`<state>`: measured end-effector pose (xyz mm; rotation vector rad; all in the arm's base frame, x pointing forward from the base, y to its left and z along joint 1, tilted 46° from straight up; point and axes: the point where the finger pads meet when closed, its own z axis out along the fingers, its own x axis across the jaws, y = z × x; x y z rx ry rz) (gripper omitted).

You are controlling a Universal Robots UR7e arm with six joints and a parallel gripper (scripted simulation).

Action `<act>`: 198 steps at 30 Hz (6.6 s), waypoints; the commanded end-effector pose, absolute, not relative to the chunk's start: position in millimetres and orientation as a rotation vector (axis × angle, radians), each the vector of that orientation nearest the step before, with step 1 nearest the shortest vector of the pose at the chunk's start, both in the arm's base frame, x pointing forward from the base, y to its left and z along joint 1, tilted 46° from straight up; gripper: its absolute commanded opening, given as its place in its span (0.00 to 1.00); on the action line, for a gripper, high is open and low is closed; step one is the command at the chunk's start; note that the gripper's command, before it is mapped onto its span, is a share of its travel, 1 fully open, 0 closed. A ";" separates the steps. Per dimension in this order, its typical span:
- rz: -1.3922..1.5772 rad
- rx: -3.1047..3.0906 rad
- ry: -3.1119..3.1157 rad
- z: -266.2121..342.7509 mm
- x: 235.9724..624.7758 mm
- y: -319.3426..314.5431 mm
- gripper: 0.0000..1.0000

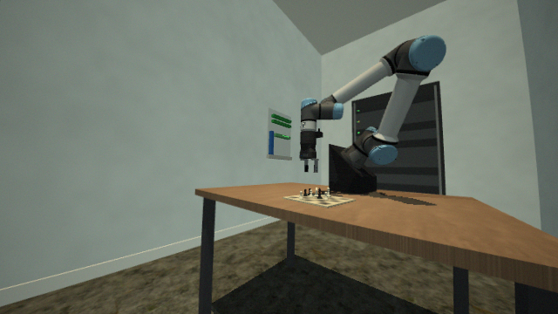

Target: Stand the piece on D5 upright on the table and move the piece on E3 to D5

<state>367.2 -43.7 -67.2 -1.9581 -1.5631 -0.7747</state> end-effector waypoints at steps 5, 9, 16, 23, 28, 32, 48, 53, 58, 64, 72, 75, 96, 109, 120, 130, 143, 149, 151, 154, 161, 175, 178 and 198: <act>-0.926 -1.696 -1.929 -74.8 370.8 -38.0 1.00; -0.964 -1.606 -2.036 -77.1 372.5 -35.9 1.00; -0.992 -1.536 -2.113 -78.7 373.9 -34.4 1.00; -1.002 -1.510 -2.141 -79.3 374.4 -33.9 1.00; -1.002 -1.510 -2.141 -79.3 374.4 -33.9 0.68; -1.002 -1.510 -2.141 -79.3 374.4 -33.9 0.68; -1.002 -1.510 -2.141 -79.3 374.4 -33.9 0.68; -1.002 -1.510 -2.141 -79.3 374.4 -33.9 0.68; -1.002 -1.510 -2.141 -79.3 374.4 -33.9 0.68; -1.002 -1.510 -2.141 -79.5 374.5 -33.7 0.68; -1.002 -1.510 -2.141 -81.4 374.8 -31.7 0.68; -1.002 -1.510 -2.141 -83.1 375.1 -30.0 0.68; -1.002 -1.510 -2.141 -102.1 378.2 -10.8 0.68; -1.002 -1.510 -2.141 -111.8 379.8 -1.0 0.68; -1.002 -1.510 -2.141 -115.2 380.4 2.5 0.68; -1.002 -1.510 -2.141 -115.5 380.4 2.8 0.68; -1.002 -1.510 -2.141 -115.5 380.4 2.8 0.68; -1.002 -1.510 -2.141 -115.5 380.4 2.8 0.68; -1.002 -1.510 -2.141 -115.5 380.4 2.8 0.68; -1.002 -1.510 -2.141 -115.5 380.4 2.8 0.68; -1.002 -1.510 -2.141 -115.5 380.4 2.8 0.68; -1.002 -1.510 -2.141 -124.3 381.9 11.7 0.68; -1.002 -1.510 -2.141 -128.5 382.7 16.0 0.68; -1.002 -1.510 -2.141 -138.6 384.4 26.3 0.68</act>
